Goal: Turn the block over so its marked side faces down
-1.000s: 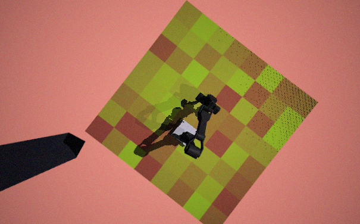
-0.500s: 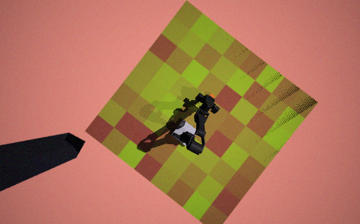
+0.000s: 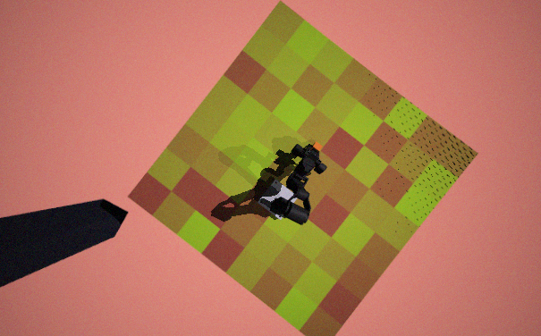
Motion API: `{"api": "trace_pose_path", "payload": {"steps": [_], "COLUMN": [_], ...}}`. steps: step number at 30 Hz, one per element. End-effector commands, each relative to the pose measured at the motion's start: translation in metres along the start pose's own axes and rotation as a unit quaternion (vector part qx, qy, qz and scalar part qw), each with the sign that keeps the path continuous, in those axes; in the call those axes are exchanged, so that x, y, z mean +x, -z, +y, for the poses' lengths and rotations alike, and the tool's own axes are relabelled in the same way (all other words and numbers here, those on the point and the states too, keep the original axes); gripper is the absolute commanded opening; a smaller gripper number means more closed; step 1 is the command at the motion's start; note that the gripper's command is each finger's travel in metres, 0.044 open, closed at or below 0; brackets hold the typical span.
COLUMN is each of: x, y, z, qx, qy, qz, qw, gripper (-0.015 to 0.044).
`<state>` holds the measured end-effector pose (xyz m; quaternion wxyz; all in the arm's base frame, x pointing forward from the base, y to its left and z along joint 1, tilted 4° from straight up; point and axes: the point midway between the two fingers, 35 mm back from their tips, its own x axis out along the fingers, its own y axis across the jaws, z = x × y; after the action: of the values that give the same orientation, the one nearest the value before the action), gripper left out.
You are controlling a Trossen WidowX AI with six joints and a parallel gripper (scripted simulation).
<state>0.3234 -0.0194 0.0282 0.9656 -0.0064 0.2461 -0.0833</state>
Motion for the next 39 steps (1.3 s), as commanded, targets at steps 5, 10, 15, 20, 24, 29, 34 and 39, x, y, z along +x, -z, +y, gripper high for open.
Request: {"api": "trace_pose_path", "payload": {"steps": [5,10,15,20,24,29,34,39], "x": [-0.0064,-0.0066,-0.0066,-0.0066,-0.0066,-0.0066,-0.0066,-0.0066], "y": [-0.0003,-0.0005,-0.0005,-0.0005,-0.0005,-0.0005,-0.0005,-0.0005], "z": [-0.0018,-0.0018,-0.0018,-0.0018,-0.0018,-0.0018,-0.0018,-0.0018], "qx": [-0.003,-0.003,-0.003,-0.003,-0.003,-0.003,-0.003,-0.003], "qy": [0.003,0.003,0.003,0.003,0.003,0.003,0.003,0.003], "qz": [-0.027,-0.028,-0.028,-0.028,-0.028,-0.028,-0.028,-0.028], "qw": [1.000,1.000,1.000,1.000,1.000,1.000,1.000,1.000], "gripper": [0.0000,0.0000,0.0000,0.0053,0.0158,0.0289,0.0420,0.0440]}}
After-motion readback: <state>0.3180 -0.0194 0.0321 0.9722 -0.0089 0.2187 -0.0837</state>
